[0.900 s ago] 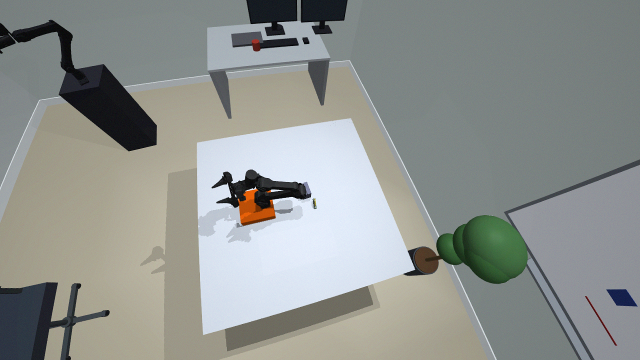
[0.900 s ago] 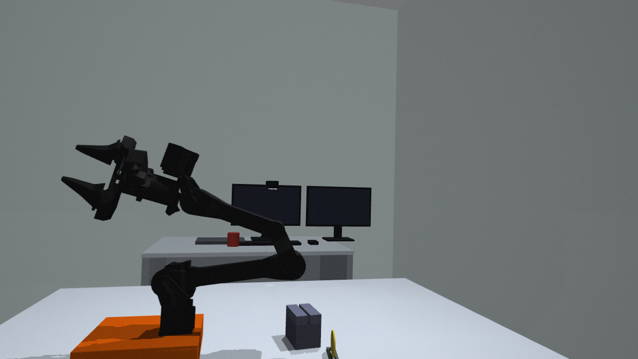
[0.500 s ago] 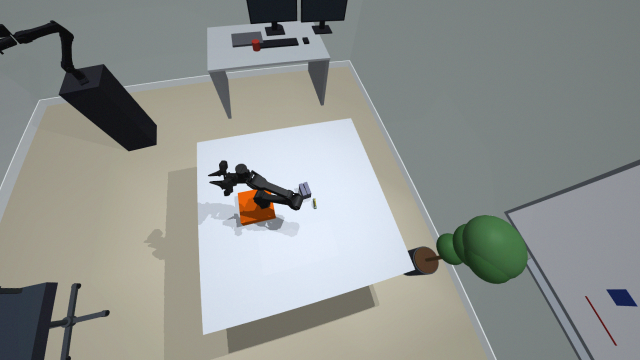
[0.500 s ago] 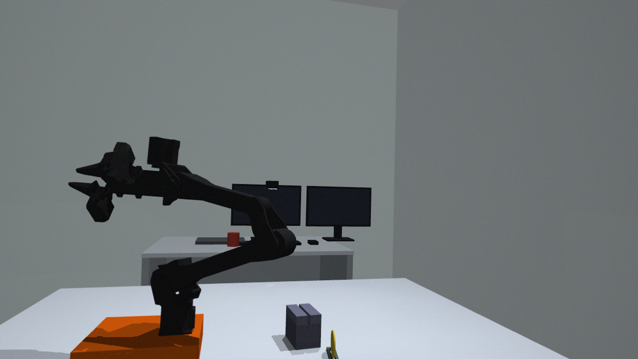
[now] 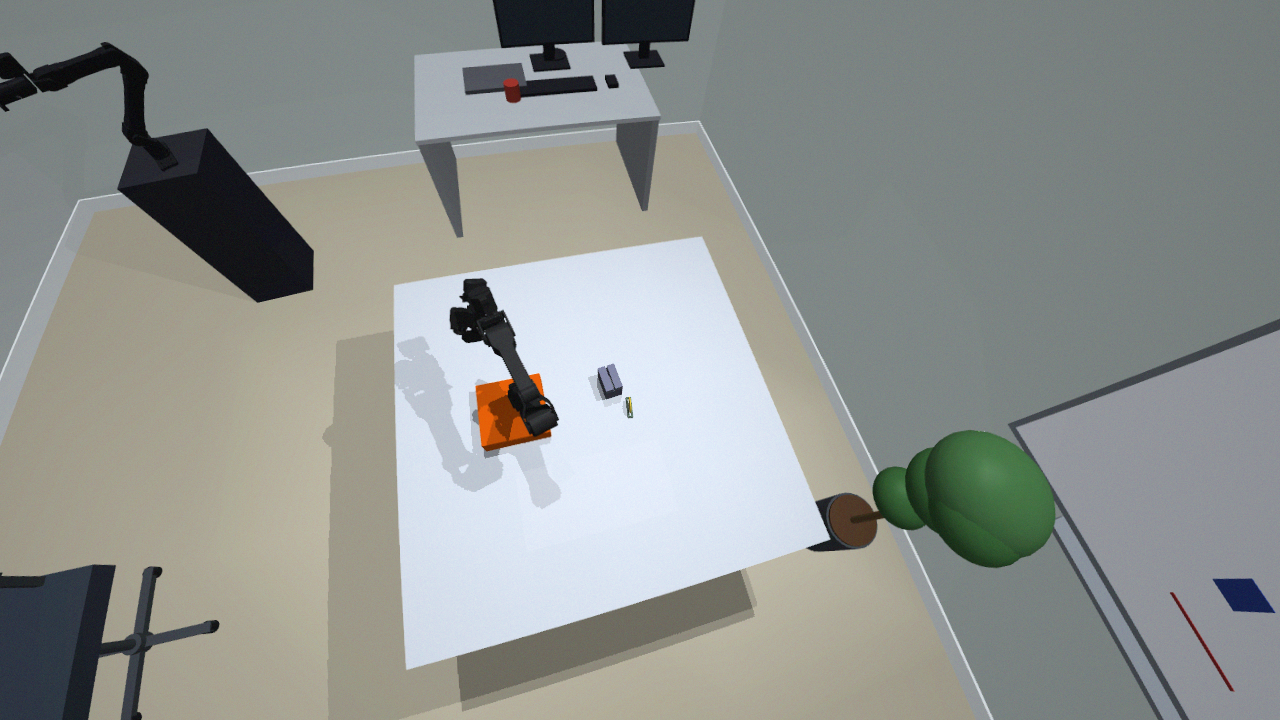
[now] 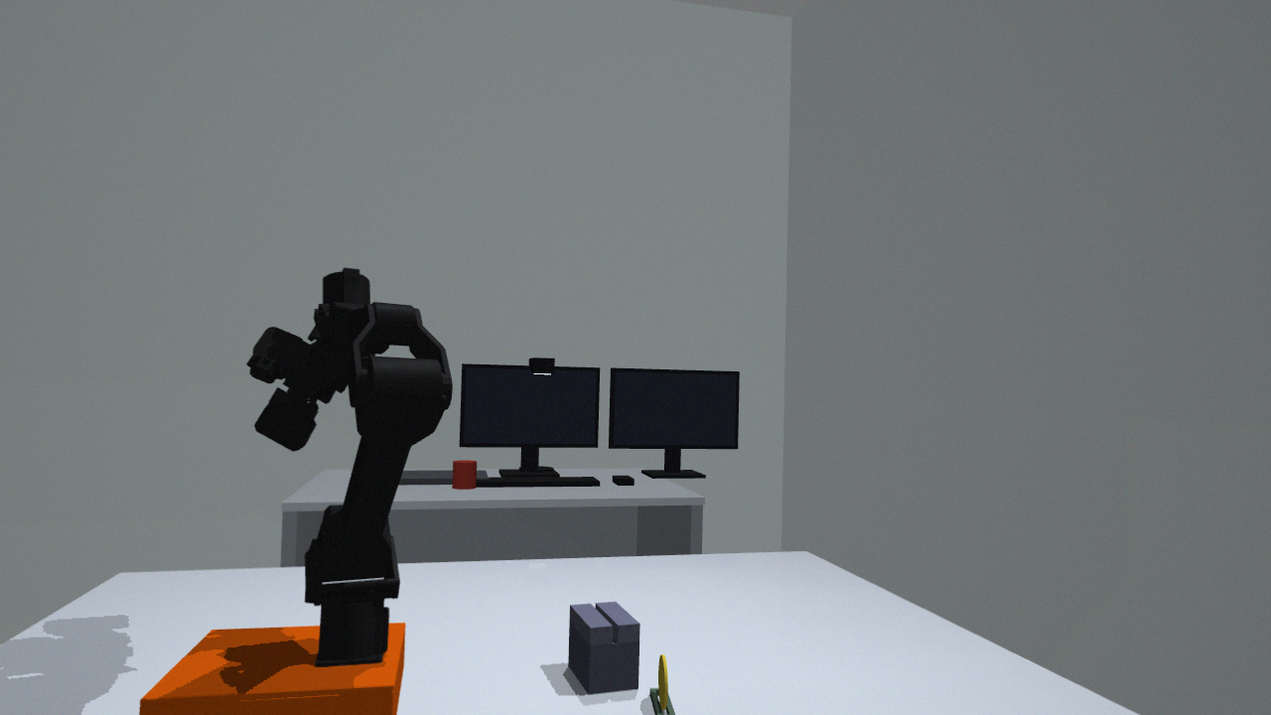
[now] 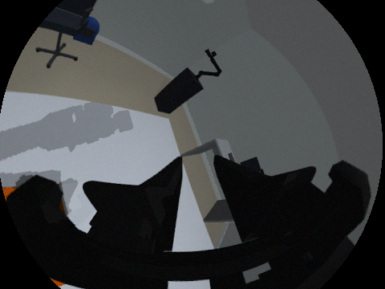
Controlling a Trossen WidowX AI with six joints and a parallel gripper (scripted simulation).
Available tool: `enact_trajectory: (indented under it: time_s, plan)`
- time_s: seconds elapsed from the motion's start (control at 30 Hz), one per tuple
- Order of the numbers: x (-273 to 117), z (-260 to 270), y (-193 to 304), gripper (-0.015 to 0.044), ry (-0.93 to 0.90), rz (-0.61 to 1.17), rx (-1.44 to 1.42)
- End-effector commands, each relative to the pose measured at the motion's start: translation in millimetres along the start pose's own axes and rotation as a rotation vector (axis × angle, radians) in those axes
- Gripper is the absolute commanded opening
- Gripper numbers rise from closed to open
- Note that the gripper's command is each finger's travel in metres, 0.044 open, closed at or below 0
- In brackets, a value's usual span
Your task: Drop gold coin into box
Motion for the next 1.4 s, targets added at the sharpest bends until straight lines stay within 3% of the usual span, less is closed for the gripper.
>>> enact_trajectory:
  time_s: [0.0,0.33,0.73,1.0,1.23,1.37]
  plan:
    - [3,-10,37,0.0161,-0.031,0.172,0.041]
    - [-31,-12,168,0.0161,-0.177,0.664,0.271]
    - [-157,41,282,0.0161,-0.345,1.105,0.685]
    - [-257,109,306,0.0161,-0.443,1.256,1.039]
    - [-346,179,289,0.0161,-0.466,1.287,1.385]
    - [-364,196,280,0.0161,-0.461,1.282,1.461]
Point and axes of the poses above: the point midway between the two fingers, 35 mm back from their tips, its own x axis out along the fingers, its own z axis across the jaws, y = z × x, the point moved 6 cm from there along -x, back along the fingers, and after that the axes turned 14 degrees about -x, right-handed, at the moved point
